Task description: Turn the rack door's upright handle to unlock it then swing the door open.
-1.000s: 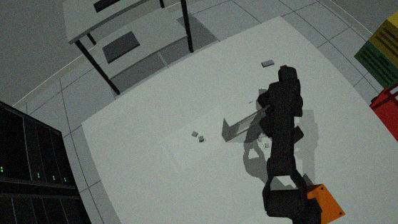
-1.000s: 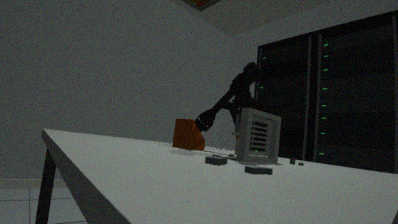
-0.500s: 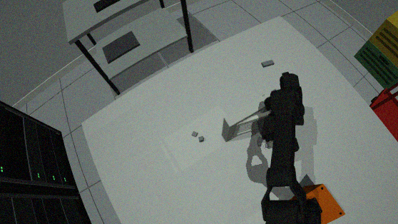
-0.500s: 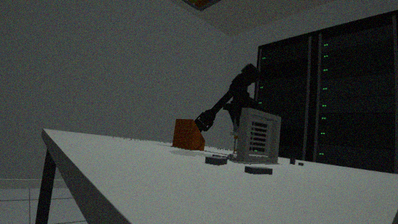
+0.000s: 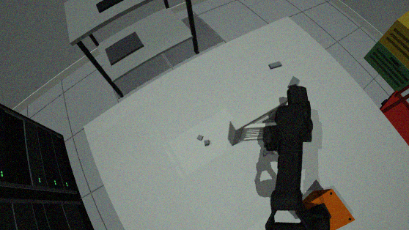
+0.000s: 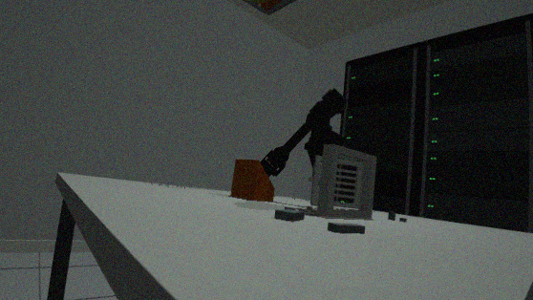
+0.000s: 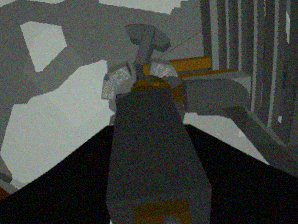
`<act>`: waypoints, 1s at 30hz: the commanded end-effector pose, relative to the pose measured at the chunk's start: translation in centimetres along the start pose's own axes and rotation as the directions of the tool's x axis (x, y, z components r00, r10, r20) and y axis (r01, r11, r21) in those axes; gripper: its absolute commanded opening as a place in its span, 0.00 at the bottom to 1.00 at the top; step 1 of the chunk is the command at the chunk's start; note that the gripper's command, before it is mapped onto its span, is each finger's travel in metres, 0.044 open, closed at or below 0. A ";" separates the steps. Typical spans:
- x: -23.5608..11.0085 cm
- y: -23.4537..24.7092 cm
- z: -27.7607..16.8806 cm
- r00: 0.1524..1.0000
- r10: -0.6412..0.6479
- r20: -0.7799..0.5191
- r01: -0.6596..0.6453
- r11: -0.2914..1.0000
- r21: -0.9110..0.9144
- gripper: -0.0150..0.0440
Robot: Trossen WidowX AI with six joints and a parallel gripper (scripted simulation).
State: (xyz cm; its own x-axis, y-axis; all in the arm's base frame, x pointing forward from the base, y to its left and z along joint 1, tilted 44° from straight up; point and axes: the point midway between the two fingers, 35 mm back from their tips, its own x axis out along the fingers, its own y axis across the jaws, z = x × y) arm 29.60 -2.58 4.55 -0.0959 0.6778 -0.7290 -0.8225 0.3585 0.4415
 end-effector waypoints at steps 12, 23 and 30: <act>0.0 3.0 1.2 1.000 -0.007 0.005 0.005 0.965 0.263 0.29; 0.0 5.0 2.5 1.000 -0.005 0.006 0.003 0.902 0.431 0.29; 0.0 6.2 3.6 1.000 -0.005 0.006 0.001 0.848 0.531 0.29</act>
State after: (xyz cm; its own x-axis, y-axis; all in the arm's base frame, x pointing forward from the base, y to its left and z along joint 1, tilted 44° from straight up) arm 26.56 1.63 8.79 -0.0946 0.6794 -0.7276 -0.4490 0.6232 0.6403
